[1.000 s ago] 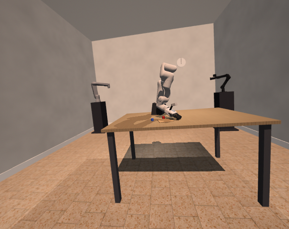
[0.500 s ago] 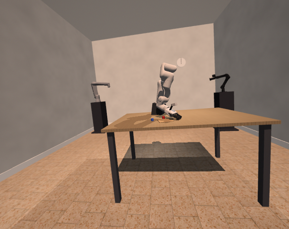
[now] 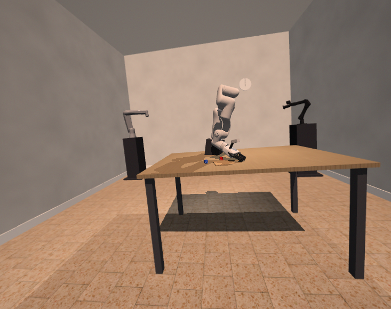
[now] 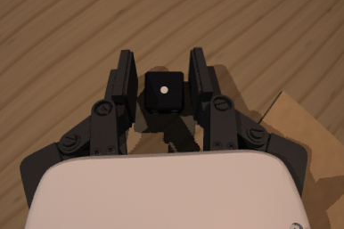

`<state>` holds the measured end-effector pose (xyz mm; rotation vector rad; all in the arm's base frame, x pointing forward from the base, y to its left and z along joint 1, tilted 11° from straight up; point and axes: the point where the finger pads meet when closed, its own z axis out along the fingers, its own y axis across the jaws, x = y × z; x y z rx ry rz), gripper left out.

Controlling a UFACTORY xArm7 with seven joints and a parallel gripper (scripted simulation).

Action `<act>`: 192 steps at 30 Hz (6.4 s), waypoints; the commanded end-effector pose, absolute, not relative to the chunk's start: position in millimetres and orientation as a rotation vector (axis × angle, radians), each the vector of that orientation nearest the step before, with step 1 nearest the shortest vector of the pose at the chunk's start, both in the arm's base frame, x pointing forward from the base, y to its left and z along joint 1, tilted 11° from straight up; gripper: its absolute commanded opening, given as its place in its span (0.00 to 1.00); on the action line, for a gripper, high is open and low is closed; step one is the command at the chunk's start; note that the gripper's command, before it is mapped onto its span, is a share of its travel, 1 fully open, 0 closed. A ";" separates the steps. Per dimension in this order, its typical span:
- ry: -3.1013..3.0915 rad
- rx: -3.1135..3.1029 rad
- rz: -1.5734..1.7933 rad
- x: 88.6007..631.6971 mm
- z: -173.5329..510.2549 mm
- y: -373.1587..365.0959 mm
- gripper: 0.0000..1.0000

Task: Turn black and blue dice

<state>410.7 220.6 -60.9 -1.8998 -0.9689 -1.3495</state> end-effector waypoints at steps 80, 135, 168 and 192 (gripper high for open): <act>-0.991 -1.931 -1.316 384.1 14.3 170.4 0.42; -1.411 -2.633 -0.210 411.5 54.7 207.7 0.42; -0.703 -2.874 -0.135 408.8 40.9 206.9 1.00; 0.516 -2.896 -0.020 406.2 20.5 203.4 1.00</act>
